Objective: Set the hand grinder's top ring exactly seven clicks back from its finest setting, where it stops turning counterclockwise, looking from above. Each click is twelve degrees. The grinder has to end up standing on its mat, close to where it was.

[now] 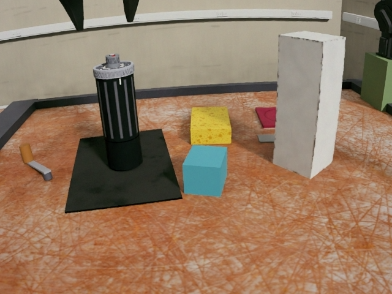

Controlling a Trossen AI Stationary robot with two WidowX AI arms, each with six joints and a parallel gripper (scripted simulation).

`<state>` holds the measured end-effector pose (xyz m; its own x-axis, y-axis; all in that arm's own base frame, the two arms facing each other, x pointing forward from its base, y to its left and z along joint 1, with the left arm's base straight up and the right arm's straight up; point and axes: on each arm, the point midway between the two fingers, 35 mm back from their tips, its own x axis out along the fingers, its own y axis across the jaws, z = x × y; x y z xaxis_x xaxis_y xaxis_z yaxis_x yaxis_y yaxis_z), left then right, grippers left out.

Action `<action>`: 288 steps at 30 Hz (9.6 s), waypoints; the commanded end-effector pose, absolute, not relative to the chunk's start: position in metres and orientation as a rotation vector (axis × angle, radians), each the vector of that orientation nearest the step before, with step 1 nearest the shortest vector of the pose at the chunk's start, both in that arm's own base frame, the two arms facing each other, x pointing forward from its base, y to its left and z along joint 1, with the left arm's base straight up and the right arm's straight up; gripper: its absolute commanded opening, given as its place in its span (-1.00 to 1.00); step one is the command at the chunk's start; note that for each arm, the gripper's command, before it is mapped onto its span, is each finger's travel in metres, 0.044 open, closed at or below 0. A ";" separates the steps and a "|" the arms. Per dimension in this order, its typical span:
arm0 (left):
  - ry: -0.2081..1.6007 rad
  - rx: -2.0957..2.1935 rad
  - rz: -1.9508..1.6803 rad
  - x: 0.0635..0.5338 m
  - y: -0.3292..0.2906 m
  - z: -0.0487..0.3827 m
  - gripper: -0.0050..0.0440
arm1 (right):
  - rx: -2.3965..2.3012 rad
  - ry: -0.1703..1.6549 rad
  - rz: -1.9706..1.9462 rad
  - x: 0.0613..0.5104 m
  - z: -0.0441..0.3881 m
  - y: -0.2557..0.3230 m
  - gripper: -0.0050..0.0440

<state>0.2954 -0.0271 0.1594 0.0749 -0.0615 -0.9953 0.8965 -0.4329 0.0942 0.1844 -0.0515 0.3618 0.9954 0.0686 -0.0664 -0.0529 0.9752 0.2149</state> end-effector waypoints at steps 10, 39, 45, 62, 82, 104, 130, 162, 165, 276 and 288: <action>0.828 1.675 -1.627 0.306 -0.013 0.157 0.84 | -0.007 -0.003 0.006 0.160 0.384 -0.036 0.84; 0.829 1.673 -1.648 0.303 -0.013 0.099 0.84 | -0.005 -0.002 0.000 0.159 0.382 -0.037 0.84; 0.834 1.667 -1.657 0.303 -0.013 0.091 0.84 | -0.005 -0.002 0.000 0.159 0.382 -0.037 0.84; 0.823 1.679 -1.638 0.305 -0.013 0.097 0.48 | -0.005 -0.002 0.000 0.159 0.382 -0.037 0.84; 0.823 1.679 -1.638 0.305 -0.013 0.097 0.44 | -0.005 -0.002 0.000 0.159 0.382 -0.037 0.84; 0.821 1.681 -1.636 0.301 -0.012 0.097 0.41 | -0.005 -0.002 0.000 0.159 0.382 -0.037 0.84; 0.978 1.505 -1.473 0.304 -0.013 0.096 0.41 | 0.004 0.000 -0.003 0.160 0.382 -0.039 0.84; 1.277 1.045 -1.030 0.304 -0.013 0.096 0.41 | 0.004 0.000 -0.003 0.160 0.382 -0.039 0.84; 1.285 1.029 -1.015 0.304 -0.013 0.096 0.41 | 0.004 0.000 -0.003 0.160 0.382 -0.039 0.84; 1.114 1.343 -1.310 0.304 -0.014 0.096 0.44 | 0.004 0.000 -0.003 0.160 0.382 -0.039 0.84; 1.114 1.343 -1.310 0.304 -0.014 0.096 0.42 | 0.004 0.000 -0.003 0.160 0.382 -0.039 0.84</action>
<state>0.3007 -0.0141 0.0878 -0.0066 0.0049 -1.0000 0.9862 -0.1654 -0.0073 0.1597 -0.0393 0.3782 1.0000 -0.0066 -0.0016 0.0066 0.9999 0.0101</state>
